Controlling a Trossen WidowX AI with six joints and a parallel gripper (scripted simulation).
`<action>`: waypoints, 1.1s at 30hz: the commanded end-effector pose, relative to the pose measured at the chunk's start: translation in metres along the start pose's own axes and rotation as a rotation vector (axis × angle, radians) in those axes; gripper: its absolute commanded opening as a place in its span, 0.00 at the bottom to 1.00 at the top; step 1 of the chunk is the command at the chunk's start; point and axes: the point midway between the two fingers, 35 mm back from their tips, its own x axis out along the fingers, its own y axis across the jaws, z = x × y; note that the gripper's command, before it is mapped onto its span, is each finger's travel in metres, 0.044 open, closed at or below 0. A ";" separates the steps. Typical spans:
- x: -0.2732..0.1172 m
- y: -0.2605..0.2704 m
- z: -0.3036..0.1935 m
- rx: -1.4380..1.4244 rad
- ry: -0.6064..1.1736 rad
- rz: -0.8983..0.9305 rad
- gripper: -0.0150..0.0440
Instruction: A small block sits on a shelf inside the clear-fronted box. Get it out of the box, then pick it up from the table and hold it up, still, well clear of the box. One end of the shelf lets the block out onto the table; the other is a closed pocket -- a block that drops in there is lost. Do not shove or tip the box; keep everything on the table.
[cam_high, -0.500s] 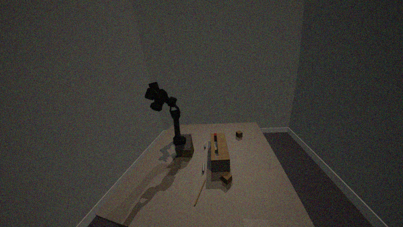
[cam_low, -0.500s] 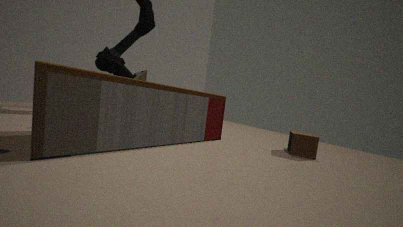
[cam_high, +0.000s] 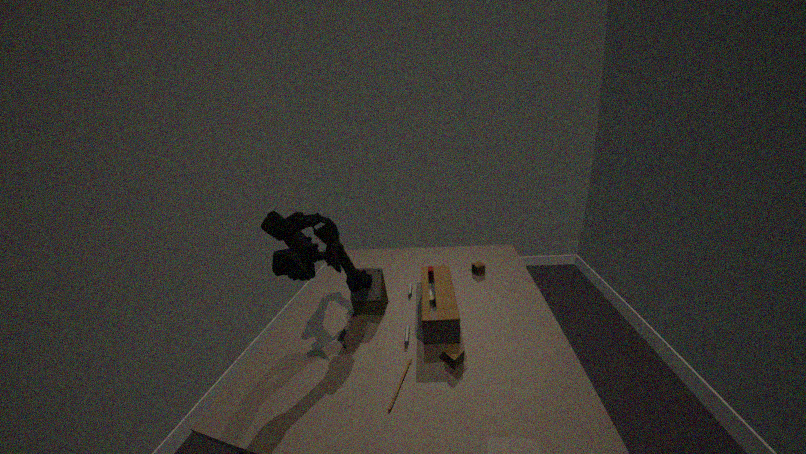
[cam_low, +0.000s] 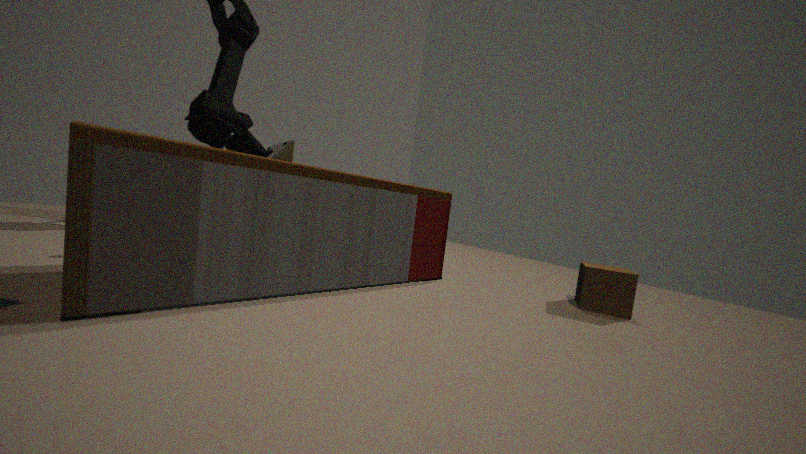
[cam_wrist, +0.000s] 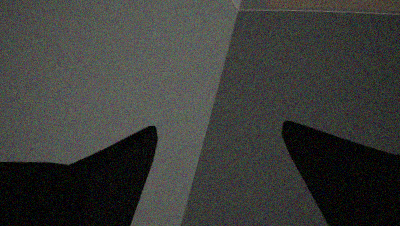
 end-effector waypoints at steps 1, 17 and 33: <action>0.040 -0.016 0.040 0.021 -0.089 -0.131 0.93; 0.154 -0.242 0.144 -0.337 -0.332 -1.013 0.93; 0.071 -0.434 0.173 -1.362 -0.195 -1.689 0.93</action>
